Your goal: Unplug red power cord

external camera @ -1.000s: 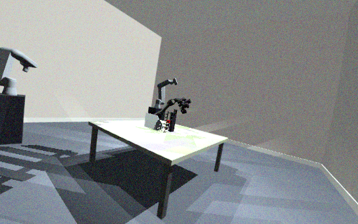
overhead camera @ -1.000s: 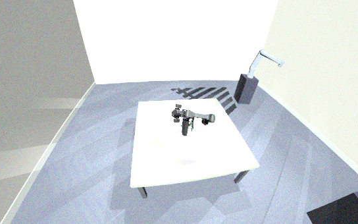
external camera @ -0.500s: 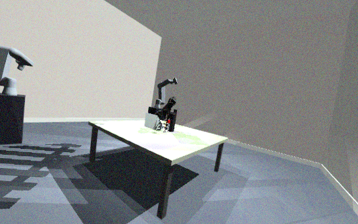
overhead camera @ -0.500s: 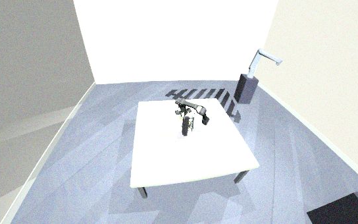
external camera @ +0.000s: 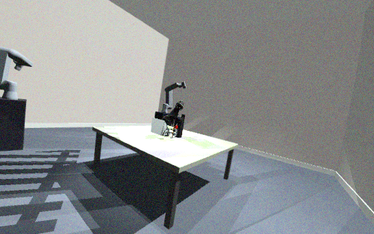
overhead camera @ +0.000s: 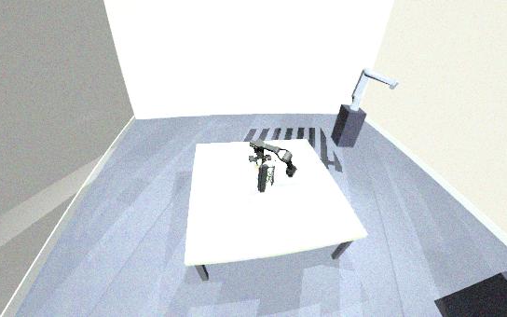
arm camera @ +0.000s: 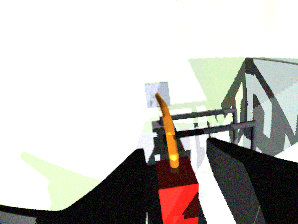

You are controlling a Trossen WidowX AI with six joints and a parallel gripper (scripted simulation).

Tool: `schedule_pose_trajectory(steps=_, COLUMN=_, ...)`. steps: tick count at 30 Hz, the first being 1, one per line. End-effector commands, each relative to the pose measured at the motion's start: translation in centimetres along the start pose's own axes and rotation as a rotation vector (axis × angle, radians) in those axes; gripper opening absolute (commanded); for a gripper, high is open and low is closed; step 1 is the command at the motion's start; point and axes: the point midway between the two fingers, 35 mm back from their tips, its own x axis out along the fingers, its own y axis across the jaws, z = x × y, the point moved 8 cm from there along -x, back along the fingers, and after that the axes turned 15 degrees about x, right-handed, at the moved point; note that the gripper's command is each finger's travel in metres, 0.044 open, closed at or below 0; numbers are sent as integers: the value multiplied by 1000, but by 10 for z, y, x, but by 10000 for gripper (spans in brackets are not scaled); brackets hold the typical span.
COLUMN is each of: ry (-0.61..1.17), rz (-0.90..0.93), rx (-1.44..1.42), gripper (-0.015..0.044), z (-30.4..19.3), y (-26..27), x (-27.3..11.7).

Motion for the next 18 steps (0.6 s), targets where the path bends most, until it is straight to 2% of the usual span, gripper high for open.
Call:
schedule_pose_trajectory(steps=1, ry=4, rz=0, rx=3, gripper=160, z=-7, y=-2, x=0)
schedule_pose_trajectory(steps=18, ry=6, rz=-1, rx=4, gripper=160, z=-33, y=-9, x=0)
